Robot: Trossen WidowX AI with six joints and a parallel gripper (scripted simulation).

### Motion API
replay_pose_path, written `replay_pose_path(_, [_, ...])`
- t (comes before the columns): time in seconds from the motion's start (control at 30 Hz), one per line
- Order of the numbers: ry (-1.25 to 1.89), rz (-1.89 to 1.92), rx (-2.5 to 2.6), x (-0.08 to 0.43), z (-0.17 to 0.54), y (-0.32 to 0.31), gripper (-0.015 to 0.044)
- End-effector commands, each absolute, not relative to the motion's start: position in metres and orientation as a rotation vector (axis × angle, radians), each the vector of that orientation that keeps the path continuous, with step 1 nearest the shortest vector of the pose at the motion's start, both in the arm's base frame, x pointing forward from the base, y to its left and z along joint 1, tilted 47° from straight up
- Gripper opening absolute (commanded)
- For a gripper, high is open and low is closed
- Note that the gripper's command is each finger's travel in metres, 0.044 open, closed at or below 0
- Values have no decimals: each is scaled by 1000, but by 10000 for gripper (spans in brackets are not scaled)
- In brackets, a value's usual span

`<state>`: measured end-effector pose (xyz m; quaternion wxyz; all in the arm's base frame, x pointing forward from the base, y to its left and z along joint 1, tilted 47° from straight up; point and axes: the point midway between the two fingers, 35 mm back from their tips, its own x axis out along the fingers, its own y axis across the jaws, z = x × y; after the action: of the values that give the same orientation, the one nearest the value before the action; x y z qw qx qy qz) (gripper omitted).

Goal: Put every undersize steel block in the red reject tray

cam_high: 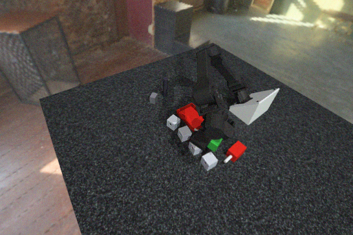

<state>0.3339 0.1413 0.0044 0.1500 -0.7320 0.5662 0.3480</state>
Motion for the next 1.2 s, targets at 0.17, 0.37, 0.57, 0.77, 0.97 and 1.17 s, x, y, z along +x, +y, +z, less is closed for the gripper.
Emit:
replay_pose_path(0.17, [1184, 2067, -2632, 268, -4, 141, 0])
replay_pose_path(0.37, [827, 2579, -2748, 240, -10, 132, 0])
replay_pose_path(0.57, [814, 2595, -2749, 239, -10, 131, 0])
replay_pose_path(0.77, [814, 2595, -2750, 240, -13, 129, 0])
replay_pose_path(0.97, [813, 2595, -2750, 242, -21, 122, 0])
replay_pose_path(1.17, [812, 2594, -2750, 244, -29, 114, 0])
